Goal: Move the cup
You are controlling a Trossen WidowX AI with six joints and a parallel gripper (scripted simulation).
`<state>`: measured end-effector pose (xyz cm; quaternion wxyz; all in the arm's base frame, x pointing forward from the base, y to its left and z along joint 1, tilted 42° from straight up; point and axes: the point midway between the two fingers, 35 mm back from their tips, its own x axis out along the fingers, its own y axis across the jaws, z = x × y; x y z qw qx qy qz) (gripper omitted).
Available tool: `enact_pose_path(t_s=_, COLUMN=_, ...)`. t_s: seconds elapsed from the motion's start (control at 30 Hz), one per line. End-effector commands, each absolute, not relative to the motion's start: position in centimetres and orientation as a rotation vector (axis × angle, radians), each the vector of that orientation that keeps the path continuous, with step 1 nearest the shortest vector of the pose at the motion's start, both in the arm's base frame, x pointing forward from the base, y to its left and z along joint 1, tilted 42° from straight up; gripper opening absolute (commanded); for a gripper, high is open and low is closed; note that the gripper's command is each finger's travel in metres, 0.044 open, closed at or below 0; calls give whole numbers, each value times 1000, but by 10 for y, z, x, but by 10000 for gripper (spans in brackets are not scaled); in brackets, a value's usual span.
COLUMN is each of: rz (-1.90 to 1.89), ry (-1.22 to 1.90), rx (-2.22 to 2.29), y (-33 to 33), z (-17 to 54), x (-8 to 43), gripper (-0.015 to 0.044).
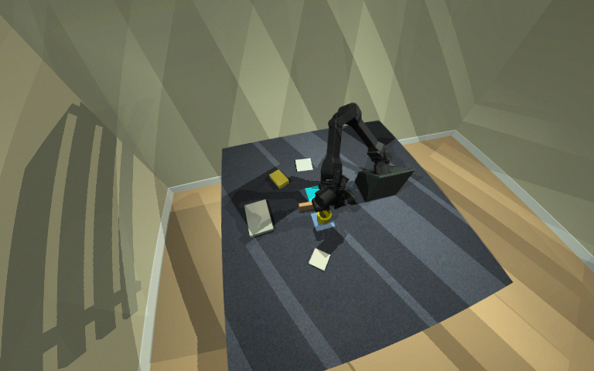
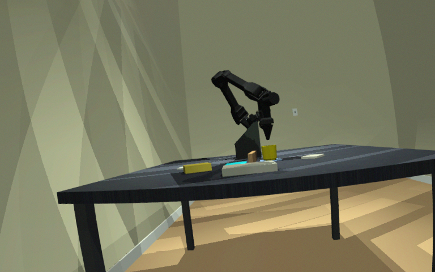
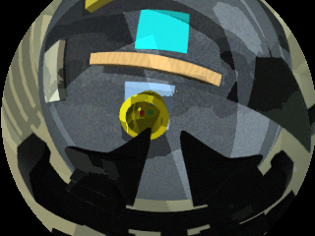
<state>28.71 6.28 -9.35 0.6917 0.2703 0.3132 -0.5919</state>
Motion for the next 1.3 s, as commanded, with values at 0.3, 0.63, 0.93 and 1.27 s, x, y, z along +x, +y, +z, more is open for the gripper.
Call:
enact_pose_path(t_s=0.3, rz=-1331, ry=693, rx=602, y=49, z=-109, x=290, gripper=167)
enact_pose_path(t_s=0.63, rz=-1331, ry=692, rx=601, y=39, z=-121, x=292, gripper=167)
enact_pose_path(t_s=0.93, rz=-1331, ry=691, rx=600, y=29, z=-132, x=293, gripper=167)
enact_pose_path(t_s=1.27, rz=-1332, ry=690, rx=599, y=20, z=-140, x=293, gripper=167)
